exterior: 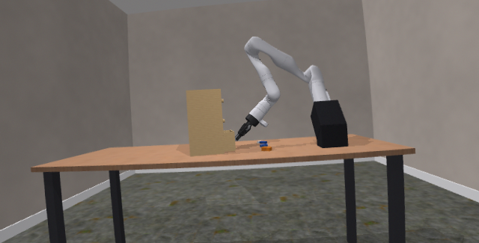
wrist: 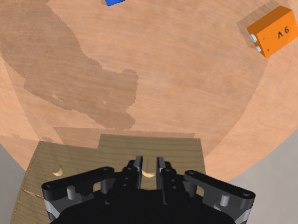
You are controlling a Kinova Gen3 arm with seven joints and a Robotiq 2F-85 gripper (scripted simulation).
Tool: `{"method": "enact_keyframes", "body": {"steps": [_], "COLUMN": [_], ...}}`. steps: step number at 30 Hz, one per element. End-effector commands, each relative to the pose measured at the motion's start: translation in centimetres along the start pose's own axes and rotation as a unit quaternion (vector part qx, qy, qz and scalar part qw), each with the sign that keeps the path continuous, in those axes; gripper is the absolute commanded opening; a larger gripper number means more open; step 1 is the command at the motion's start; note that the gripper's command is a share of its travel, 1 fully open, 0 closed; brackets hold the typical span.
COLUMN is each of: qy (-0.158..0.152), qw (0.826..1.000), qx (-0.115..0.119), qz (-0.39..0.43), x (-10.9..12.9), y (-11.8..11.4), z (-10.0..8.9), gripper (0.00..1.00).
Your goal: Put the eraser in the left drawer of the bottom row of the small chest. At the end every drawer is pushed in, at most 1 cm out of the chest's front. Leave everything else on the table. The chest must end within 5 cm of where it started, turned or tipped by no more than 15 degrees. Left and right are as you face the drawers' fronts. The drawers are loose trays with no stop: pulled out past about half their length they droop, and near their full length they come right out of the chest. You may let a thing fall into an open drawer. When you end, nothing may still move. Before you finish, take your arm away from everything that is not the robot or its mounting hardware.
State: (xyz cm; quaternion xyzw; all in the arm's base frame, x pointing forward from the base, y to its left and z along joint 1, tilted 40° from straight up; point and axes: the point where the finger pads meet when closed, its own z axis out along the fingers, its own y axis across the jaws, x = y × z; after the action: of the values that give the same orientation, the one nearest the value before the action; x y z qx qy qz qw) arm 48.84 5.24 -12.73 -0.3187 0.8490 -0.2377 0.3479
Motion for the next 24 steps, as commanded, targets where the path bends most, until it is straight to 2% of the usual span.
{"method": "enact_keyframes", "body": {"steps": [1, 24], "qy": [0.004, 0.004], "qw": [1.0, 1.0], "qx": [0.0, 0.0], "qz": [0.004, 0.004], "x": [0.64, 0.97], "y": [-0.03, -0.02], "z": [-0.26, -0.6], "gripper": [0.13, 0.13]}}
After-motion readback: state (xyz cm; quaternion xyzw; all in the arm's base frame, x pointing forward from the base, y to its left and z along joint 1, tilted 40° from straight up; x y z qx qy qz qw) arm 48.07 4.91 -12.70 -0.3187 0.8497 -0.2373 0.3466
